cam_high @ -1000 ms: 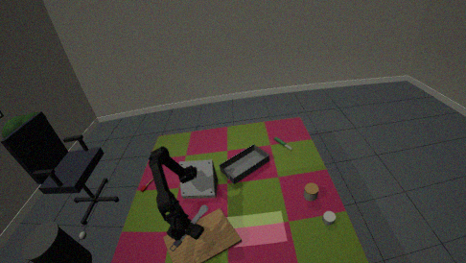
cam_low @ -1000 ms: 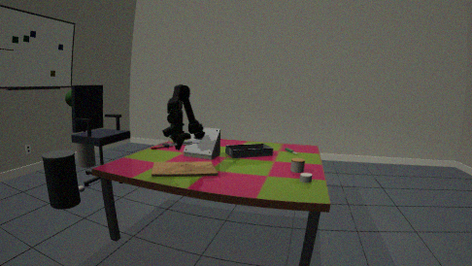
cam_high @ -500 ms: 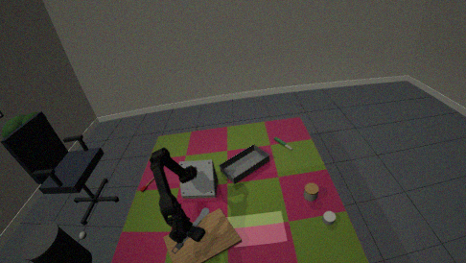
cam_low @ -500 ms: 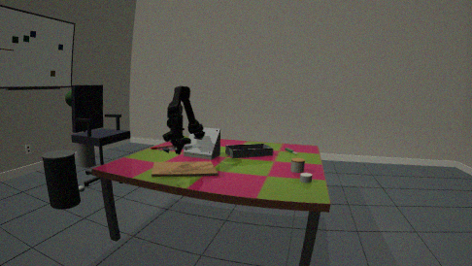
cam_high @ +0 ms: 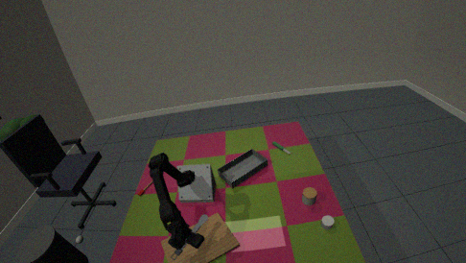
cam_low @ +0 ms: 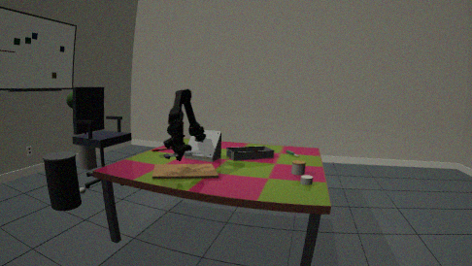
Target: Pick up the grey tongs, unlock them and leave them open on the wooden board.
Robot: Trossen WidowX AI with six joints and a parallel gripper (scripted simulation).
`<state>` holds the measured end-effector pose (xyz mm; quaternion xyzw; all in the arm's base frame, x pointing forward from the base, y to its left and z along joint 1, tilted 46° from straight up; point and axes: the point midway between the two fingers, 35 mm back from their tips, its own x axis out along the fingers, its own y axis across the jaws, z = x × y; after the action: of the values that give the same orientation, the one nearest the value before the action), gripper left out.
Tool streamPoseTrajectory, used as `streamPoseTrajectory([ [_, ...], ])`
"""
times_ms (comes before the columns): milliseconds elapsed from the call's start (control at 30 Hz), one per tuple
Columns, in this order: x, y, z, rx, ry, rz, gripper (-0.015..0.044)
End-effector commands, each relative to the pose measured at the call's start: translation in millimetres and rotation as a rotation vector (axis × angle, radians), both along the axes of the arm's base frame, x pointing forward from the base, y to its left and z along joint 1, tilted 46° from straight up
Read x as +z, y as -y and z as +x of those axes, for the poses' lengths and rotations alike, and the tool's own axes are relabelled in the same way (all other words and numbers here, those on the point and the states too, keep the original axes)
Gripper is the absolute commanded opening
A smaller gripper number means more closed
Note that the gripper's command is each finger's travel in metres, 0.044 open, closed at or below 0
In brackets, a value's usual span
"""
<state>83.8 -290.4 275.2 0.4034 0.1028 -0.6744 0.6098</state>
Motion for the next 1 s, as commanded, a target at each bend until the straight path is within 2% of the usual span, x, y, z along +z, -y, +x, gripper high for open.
streamPoseTrajectory([
  [0, -6.9, 5.6, 0.2, 0.005, -0.004, 0.004, -0.0150],
  [533, -19.9, 16.4, -1.1, 0.005, -0.005, 0.003, -0.0150],
  [967, -18.4, 15.1, -1.6, -0.001, -0.003, 0.003, 0.0191],
])
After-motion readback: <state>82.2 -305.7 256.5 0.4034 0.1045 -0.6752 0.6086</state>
